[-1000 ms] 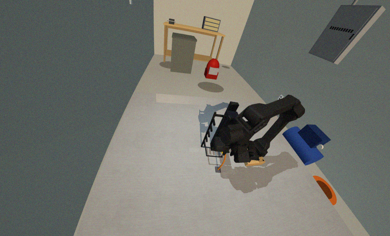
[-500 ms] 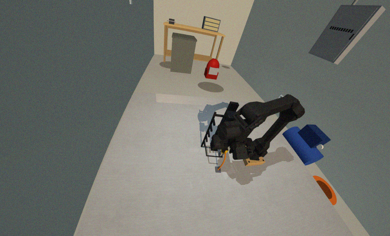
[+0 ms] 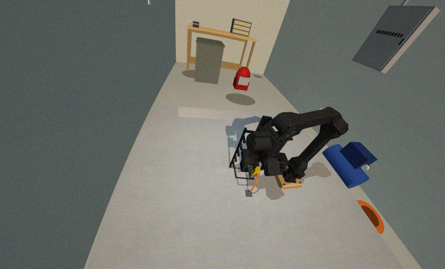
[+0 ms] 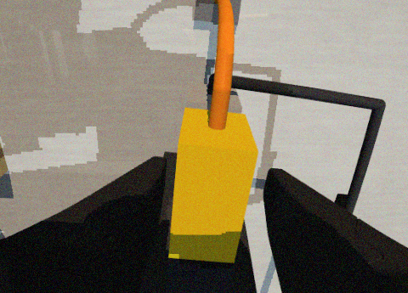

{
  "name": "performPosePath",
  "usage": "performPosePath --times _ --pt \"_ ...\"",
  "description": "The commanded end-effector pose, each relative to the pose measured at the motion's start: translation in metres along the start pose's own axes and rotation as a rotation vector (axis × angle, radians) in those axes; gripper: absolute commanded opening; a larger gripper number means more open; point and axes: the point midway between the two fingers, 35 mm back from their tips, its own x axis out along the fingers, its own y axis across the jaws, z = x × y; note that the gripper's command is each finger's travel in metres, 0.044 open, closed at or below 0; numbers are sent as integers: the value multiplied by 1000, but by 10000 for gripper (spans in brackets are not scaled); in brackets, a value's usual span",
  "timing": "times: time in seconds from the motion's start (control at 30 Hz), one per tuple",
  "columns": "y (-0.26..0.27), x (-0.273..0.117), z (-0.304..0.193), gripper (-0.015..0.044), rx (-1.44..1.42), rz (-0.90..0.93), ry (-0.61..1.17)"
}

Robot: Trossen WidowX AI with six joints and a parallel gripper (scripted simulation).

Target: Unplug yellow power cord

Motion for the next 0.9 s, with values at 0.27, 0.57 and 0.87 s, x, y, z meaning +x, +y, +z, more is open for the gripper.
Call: performPosePath --times 0.27,0.57,0.87 --pt "1 8 -2 160 -3 -9 -6" --pt "1 7 -2 28 0 -4 -1" --pt "0 7 2 0 0 -5 -2"
